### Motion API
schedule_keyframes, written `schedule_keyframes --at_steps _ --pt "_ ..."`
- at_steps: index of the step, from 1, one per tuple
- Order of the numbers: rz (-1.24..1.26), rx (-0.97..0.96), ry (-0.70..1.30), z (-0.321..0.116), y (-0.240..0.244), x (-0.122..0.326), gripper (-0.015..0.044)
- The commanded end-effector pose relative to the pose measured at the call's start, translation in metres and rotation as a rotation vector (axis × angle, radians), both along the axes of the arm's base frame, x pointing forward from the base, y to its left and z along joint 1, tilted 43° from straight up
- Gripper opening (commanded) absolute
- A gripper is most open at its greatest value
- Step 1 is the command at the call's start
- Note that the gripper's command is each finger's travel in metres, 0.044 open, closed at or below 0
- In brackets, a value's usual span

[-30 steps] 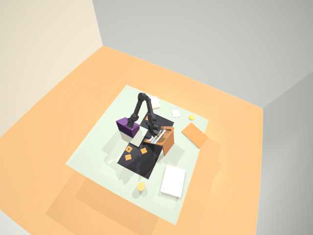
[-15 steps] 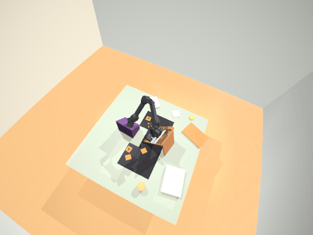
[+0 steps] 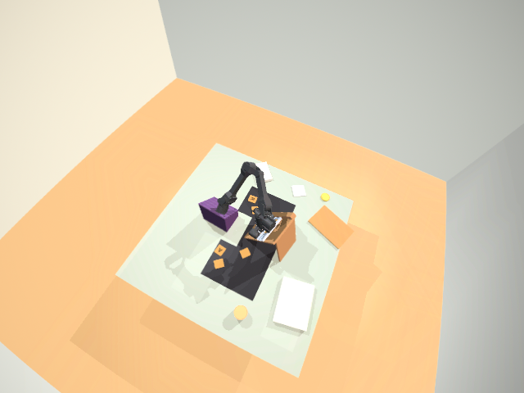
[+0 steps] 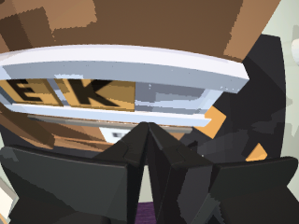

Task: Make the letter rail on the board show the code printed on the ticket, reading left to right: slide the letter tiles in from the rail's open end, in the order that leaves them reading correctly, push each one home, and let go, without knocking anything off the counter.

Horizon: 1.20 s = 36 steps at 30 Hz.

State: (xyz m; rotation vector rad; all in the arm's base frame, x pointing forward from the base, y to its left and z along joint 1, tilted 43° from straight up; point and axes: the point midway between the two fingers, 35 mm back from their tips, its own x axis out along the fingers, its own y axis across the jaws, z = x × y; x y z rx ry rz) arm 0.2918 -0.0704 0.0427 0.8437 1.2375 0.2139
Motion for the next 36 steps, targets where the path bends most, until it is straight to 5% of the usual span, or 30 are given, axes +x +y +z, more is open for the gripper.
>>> schedule_keyframes --at_steps 1,36 --pt "-0.003 0.001 -0.005 0.001 -0.001 0.004 0.0000" --pt "-0.003 0.001 -0.007 -0.005 0.000 0.020 0.0000"
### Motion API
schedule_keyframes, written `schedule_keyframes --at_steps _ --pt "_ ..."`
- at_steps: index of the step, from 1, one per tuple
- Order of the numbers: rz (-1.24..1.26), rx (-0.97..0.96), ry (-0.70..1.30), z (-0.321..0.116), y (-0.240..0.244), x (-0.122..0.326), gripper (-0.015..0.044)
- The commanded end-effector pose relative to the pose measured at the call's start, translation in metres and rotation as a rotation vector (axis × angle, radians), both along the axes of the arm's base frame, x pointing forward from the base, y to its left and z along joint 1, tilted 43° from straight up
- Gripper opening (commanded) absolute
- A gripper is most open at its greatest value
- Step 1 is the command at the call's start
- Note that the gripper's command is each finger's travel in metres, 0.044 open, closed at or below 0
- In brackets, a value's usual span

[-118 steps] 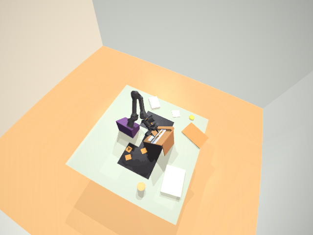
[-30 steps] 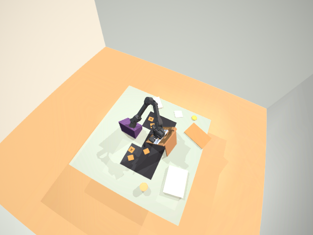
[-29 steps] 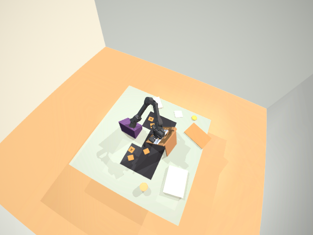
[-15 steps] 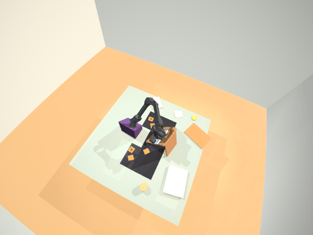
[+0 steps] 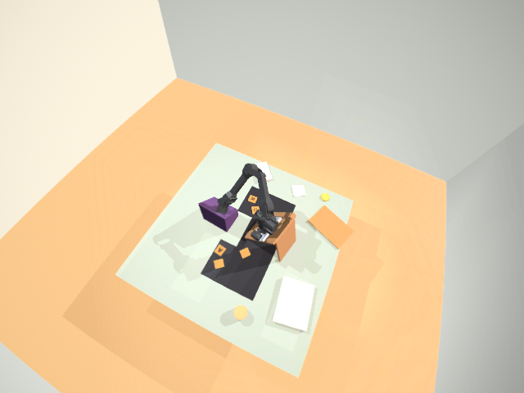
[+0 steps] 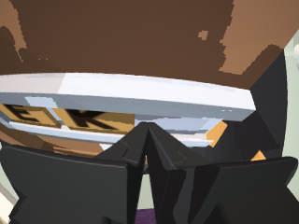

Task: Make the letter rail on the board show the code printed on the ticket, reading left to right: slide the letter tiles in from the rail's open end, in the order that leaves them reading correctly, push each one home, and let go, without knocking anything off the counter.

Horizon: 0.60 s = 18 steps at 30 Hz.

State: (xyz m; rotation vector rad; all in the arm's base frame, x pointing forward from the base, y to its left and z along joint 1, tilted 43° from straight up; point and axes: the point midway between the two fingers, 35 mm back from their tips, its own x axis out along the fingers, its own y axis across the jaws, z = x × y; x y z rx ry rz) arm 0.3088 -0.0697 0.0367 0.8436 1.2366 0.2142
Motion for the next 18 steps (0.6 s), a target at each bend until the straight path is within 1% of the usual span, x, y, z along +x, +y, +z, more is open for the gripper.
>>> schedule_keyframes --at_steps 1,18 --pt "-0.003 0.001 -0.006 0.0004 -0.0005 0.0036 0.0000" --pt "-0.003 0.001 -0.006 0.0006 0.0024 0.0037 0.0000"
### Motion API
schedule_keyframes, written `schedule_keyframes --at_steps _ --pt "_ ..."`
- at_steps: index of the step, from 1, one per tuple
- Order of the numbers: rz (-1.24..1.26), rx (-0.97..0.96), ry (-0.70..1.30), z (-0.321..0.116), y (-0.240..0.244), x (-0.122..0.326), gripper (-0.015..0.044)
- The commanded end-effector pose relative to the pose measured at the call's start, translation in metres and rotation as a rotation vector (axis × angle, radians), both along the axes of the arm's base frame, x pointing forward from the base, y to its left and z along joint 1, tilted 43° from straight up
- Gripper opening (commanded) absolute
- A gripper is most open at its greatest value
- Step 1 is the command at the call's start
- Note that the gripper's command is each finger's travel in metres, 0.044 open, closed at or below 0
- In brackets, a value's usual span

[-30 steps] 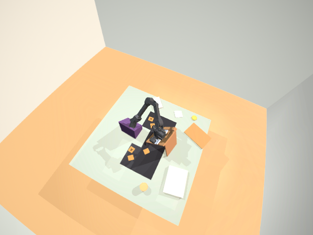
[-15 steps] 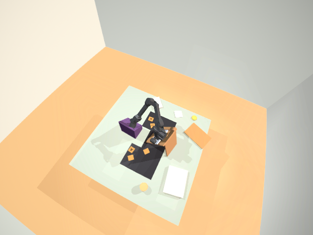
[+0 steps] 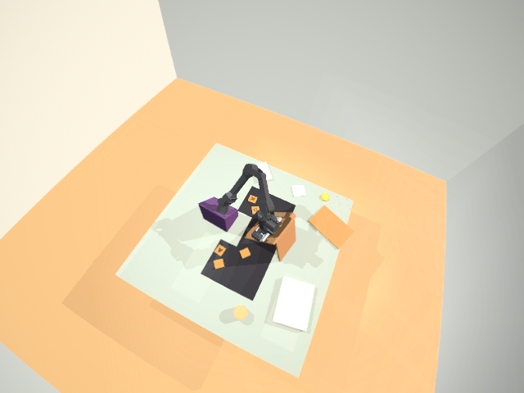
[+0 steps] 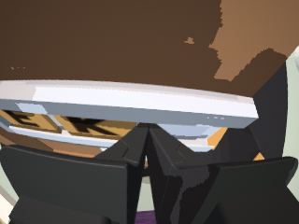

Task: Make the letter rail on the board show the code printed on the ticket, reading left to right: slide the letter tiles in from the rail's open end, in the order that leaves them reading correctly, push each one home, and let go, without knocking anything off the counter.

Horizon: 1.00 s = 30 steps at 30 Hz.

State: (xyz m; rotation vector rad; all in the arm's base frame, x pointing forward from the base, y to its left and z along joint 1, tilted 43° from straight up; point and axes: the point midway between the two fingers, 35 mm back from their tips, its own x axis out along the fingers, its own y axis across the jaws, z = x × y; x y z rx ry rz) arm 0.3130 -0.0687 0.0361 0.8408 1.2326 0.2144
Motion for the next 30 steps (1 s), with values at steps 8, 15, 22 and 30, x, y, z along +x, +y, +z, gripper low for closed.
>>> schedule_keyframes --at_steps 8,15,22,30 --pt "-0.003 0.004 -0.001 0.0032 0.0037 -0.0002 0.0000" --pt "-0.003 0.004 -0.002 0.0048 0.0052 0.0009 0.0000" --pt "-0.003 0.004 -0.002 0.0064 0.0067 0.0019 0.0000" --pt "-0.003 0.004 -0.002 0.0082 0.0083 0.0032 0.0000"
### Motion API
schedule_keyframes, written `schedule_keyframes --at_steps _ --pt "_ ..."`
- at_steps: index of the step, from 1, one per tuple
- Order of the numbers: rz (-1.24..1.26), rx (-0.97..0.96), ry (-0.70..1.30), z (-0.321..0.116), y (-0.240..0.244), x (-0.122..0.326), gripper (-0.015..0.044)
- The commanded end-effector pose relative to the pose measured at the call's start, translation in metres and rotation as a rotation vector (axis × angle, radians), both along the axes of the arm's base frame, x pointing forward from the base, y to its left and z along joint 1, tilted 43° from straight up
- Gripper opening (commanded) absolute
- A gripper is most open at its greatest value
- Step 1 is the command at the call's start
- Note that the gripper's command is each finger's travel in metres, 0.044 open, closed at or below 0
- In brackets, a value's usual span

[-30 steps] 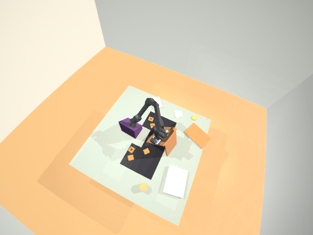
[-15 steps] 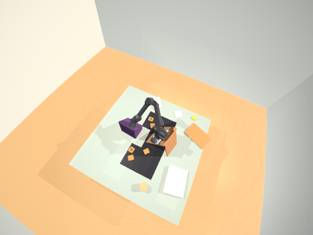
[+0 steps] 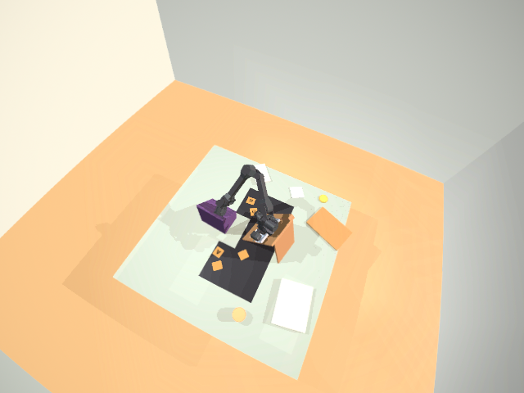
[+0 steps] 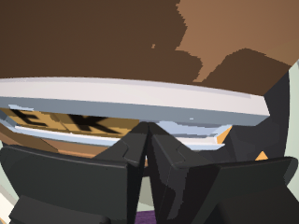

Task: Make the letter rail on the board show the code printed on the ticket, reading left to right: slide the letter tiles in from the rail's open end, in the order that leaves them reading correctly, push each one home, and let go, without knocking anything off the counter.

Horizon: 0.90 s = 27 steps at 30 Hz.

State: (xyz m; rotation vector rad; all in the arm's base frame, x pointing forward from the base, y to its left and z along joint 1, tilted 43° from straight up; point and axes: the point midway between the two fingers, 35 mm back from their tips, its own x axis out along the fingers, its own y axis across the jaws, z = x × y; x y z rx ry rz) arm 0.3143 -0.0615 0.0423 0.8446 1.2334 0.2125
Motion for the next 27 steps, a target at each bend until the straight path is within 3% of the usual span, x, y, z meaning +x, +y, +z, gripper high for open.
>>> schedule_keyframes --at_steps 1,27 --pt "0.000 0.002 -0.004 0.002 0.001 0.002 0.0000" --pt "0.000 0.002 -0.003 0.010 0.000 -0.011 0.0000"
